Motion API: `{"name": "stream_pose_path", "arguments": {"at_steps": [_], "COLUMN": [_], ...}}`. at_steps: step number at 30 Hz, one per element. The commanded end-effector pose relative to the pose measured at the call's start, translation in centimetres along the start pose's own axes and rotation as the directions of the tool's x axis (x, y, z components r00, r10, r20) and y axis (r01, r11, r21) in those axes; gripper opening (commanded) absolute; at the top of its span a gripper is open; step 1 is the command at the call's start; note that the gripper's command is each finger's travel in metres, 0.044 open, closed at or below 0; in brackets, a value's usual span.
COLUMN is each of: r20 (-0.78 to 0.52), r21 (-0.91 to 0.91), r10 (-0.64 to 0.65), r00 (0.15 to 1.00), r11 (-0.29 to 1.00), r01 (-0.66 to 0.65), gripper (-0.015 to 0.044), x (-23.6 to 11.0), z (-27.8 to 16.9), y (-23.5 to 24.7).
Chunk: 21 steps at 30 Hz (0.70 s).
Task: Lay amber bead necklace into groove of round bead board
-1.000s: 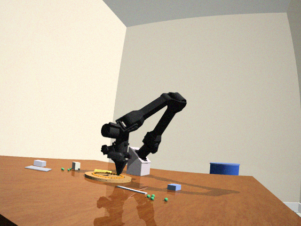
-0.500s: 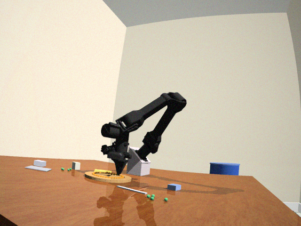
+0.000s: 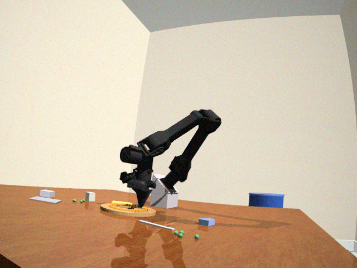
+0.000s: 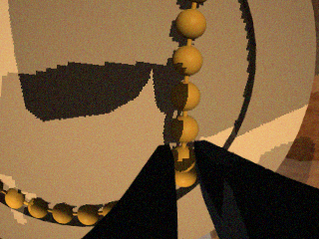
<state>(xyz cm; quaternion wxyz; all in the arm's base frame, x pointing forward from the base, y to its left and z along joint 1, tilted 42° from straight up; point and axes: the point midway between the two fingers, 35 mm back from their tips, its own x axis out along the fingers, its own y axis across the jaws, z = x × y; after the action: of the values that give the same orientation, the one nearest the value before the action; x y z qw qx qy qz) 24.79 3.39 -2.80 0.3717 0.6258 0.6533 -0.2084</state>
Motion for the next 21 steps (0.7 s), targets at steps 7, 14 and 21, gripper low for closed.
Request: {"name": "stream_pose_path", "arguments": {"at_steps": [7,14,21], "r20": [-0.006,-0.006,-0.006], "r21": [0.004,0.004,0.004], "r10": [0.001,0.000,0.000], "r00": [1.000,1.000,1.000], "r11": [1.000,1.000,1.000], "r01": [-0.001,0.000,0.000], "gripper": [0.0000,0.0000,0.0000], "x": [-0.6,-0.6,-0.2], "z": [-0.1,-0.5,-0.5], "y": [-0.1,-1.0,-1.0]}}
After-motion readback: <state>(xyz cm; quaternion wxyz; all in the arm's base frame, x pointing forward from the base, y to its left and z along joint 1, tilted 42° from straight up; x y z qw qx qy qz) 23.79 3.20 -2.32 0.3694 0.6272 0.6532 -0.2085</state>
